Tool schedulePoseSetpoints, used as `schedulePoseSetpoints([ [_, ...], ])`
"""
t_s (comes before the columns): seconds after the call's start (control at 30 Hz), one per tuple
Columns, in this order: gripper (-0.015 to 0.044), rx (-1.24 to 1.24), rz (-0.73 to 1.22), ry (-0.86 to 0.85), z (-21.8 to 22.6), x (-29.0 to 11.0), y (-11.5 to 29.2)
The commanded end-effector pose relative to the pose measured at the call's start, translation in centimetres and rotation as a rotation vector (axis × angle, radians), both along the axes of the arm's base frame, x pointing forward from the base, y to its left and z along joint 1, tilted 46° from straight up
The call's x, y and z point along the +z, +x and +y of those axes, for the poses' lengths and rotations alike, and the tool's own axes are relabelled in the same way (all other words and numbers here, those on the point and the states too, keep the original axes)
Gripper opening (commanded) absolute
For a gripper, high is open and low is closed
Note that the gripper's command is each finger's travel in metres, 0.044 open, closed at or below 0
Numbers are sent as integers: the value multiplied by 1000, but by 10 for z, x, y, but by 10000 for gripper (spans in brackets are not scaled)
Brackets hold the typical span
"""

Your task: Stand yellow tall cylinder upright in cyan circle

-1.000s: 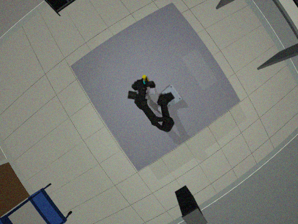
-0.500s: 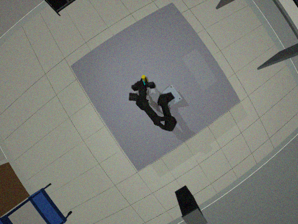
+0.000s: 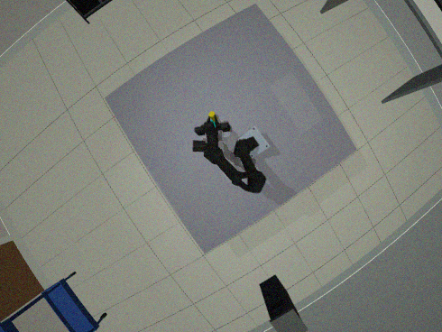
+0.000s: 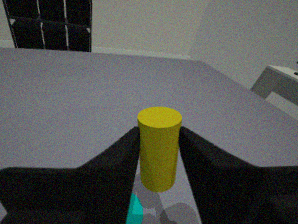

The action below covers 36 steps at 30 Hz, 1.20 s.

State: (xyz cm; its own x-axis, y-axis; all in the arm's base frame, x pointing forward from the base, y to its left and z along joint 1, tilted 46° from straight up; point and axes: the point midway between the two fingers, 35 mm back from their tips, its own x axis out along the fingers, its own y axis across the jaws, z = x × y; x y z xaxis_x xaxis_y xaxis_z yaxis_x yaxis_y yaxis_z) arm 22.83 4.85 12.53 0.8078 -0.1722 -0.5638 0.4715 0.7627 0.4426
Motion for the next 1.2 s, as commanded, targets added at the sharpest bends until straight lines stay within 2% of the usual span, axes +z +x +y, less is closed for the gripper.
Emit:
schedulePoseSetpoints([
  [0.0, 105, -15, -27, 8, -1, 1, -1],
  [1.17, 105, -111, -256, 142, -1, 14, -9],
])
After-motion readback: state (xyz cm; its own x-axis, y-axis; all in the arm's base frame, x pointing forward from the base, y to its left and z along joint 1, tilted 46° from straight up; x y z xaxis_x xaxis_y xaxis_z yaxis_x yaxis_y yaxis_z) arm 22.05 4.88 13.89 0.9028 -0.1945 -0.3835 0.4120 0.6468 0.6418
